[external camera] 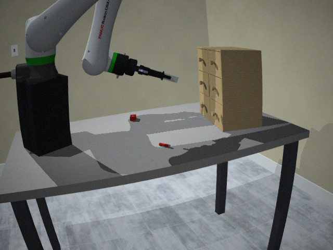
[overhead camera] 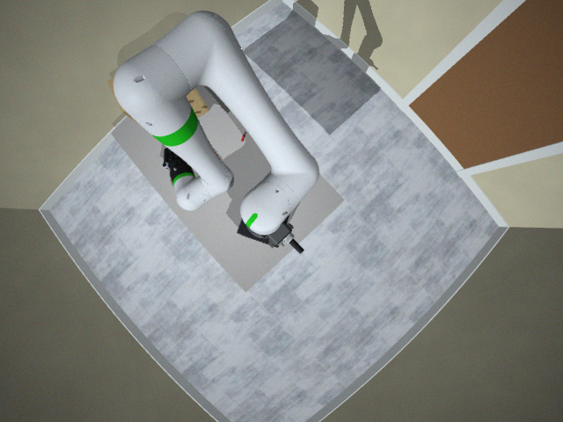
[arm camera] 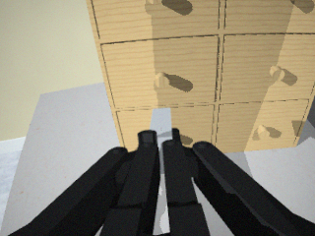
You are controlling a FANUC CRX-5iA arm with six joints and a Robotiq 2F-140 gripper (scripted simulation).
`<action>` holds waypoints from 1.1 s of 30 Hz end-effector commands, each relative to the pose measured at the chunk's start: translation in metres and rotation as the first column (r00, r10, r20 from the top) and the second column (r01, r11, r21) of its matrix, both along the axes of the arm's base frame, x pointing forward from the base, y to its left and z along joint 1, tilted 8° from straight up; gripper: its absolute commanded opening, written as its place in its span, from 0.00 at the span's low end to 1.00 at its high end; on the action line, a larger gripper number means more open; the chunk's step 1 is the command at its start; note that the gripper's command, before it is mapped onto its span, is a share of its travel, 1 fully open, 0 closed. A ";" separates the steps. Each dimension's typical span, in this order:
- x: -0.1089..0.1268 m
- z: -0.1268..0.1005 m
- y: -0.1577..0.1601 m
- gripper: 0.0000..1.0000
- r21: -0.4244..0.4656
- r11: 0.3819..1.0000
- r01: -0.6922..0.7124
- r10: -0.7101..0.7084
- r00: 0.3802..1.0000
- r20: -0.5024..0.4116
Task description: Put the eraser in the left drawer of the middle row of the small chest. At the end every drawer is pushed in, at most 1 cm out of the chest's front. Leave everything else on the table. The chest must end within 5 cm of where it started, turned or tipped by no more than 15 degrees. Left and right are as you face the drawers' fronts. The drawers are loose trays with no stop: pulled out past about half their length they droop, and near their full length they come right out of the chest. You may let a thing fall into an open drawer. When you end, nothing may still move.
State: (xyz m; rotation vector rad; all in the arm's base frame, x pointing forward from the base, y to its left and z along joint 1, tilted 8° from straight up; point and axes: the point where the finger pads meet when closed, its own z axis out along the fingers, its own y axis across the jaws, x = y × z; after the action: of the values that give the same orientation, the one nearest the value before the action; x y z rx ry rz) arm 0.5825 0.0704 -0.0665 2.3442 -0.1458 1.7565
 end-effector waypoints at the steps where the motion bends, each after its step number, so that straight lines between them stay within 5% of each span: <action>1: -0.001 0.001 0.000 0.00 0.002 1.000 0.001 -0.001 1.000 -0.012; 20: -0.013 0.011 0.004 0.00 0.028 0.999 0.018 -0.014 0.990 -0.141; 33: -0.034 0.029 0.010 0.00 0.069 0.996 0.056 -0.027 0.927 -0.375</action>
State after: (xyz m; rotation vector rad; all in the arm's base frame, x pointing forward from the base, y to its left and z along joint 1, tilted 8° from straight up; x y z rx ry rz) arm 0.5554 0.0796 -0.0446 2.5832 -0.1868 1.4278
